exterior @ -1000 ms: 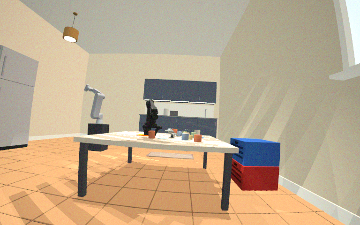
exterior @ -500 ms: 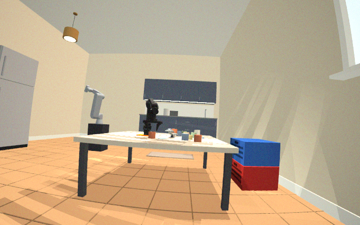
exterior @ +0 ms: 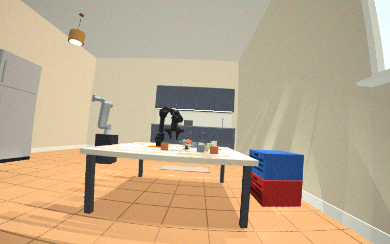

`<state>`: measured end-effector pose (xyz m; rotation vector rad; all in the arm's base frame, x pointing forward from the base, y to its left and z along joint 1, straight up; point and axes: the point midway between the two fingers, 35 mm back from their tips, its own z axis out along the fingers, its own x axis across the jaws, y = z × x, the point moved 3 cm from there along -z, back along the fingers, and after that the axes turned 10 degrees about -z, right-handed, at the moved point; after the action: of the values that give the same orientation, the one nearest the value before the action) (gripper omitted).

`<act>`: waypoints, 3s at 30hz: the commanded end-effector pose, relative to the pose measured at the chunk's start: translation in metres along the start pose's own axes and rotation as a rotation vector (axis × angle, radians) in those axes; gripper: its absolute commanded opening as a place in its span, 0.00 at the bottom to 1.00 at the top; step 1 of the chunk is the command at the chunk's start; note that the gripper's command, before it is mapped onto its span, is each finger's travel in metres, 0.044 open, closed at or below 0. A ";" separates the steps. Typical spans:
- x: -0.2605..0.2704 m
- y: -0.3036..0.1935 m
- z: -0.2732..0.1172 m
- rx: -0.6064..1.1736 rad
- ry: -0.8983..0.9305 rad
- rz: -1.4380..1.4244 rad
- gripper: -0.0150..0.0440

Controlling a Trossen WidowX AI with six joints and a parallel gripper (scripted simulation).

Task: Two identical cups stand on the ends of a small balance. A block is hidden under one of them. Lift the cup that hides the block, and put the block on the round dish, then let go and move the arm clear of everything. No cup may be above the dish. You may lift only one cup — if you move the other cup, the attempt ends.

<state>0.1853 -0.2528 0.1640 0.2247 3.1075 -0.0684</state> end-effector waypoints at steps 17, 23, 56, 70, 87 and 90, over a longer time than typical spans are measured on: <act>-0.079 0.122 -0.037 -0.033 0.008 0.392 0.69; -0.079 0.122 -0.022 -0.033 0.007 0.392 0.69; -0.079 0.124 0.015 -0.033 0.007 0.392 0.49; -0.082 0.122 -0.011 -0.033 0.007 0.392 0.25; -0.079 0.120 -0.079 -0.033 0.008 0.392 0.25; -0.078 0.116 -0.075 -0.033 0.008 0.392 0.25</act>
<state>0.2792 -0.1426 0.2368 0.8198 3.0009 -0.0139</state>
